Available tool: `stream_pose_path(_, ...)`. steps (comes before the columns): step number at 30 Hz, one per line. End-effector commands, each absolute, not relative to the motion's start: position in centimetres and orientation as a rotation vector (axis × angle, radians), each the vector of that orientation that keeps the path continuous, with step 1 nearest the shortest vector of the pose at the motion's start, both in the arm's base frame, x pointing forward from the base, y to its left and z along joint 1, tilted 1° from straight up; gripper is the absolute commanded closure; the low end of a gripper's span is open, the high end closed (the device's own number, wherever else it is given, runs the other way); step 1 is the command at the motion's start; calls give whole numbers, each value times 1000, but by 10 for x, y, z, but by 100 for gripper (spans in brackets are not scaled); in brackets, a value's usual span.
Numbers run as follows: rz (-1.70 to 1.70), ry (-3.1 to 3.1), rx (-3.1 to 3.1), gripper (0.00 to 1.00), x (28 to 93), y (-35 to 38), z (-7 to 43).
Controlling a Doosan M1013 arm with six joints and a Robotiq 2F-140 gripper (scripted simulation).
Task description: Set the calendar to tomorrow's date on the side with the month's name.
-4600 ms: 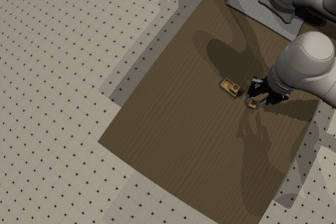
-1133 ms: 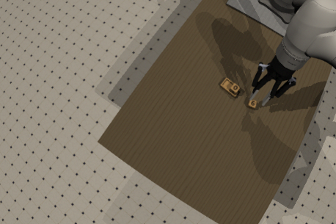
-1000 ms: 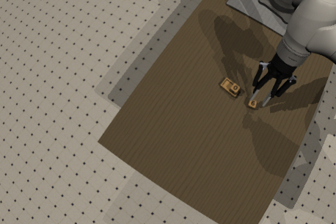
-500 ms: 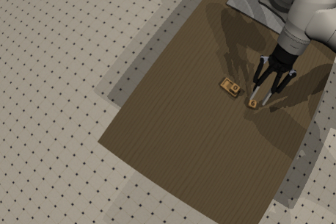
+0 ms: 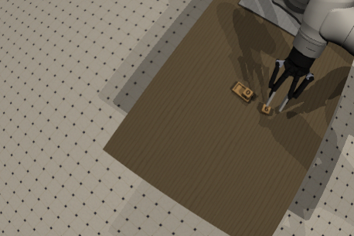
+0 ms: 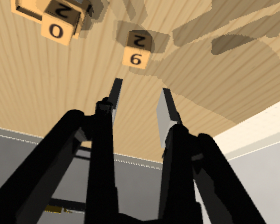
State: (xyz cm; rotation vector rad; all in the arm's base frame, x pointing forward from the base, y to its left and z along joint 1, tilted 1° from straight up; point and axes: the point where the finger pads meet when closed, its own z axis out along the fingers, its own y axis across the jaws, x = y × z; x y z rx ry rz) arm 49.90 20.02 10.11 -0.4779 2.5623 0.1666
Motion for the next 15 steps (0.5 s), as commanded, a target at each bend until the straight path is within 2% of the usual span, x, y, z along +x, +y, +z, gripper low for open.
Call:
stream_pose_path(1, 198, 2554, -488, 72, 496, 206, 100)
stream_pose_path(15, 296, 2498, -513, 72, 490, 228, 101)
